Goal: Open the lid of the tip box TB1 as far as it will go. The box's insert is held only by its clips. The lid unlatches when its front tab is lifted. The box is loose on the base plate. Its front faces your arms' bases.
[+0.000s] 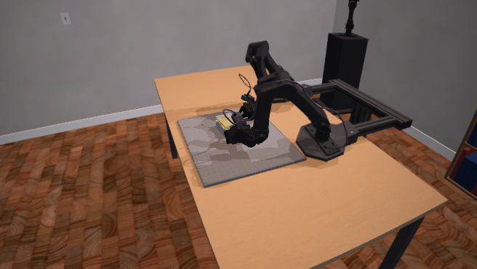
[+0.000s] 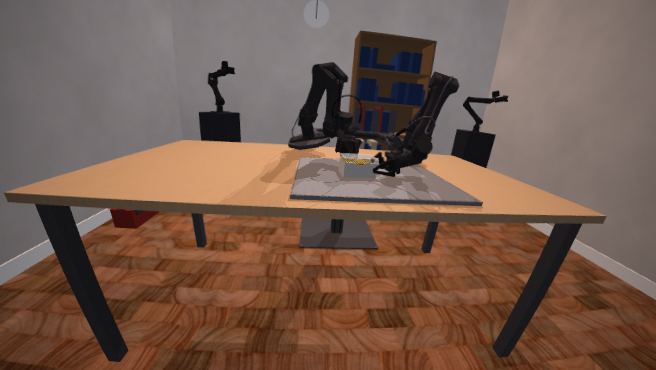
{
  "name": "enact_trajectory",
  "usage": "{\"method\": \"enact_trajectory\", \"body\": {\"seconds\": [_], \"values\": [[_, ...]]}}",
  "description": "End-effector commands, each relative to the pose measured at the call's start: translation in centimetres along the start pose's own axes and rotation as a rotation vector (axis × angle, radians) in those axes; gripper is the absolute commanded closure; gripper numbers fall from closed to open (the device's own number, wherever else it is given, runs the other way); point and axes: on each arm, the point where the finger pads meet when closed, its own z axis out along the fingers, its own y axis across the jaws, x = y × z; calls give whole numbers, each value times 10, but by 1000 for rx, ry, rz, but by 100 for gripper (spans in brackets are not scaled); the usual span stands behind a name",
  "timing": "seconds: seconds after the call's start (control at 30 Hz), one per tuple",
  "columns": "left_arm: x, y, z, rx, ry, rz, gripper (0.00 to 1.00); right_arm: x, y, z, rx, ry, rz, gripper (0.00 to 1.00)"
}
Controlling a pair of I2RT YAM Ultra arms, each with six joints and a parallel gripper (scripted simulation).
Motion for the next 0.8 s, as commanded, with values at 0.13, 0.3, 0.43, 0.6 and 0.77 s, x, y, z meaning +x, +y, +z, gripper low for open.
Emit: {"method": "enact_trajectory", "body": {"seconds": [0.13, 0.3, 0.43, 0.6, 0.77], "values": [[-1, 0, 3, 7, -5, 5, 16, -15, -1, 0, 13, -42, 31, 83], [-1, 0, 3, 7, -5, 5, 16, -15, -1, 0, 12, -41, 34, 87], [-1, 0, 3, 7, -5, 5, 16, -21, -1, 5, 11, -55, 29, 88], [-1, 0, 3, 7, -5, 5, 16, -38, 2, 2, 10, -93, 28, 88], [-1, 0, 3, 7, -5, 5, 16, -27, -2, -11, 9, -21, 21, 88]]}}
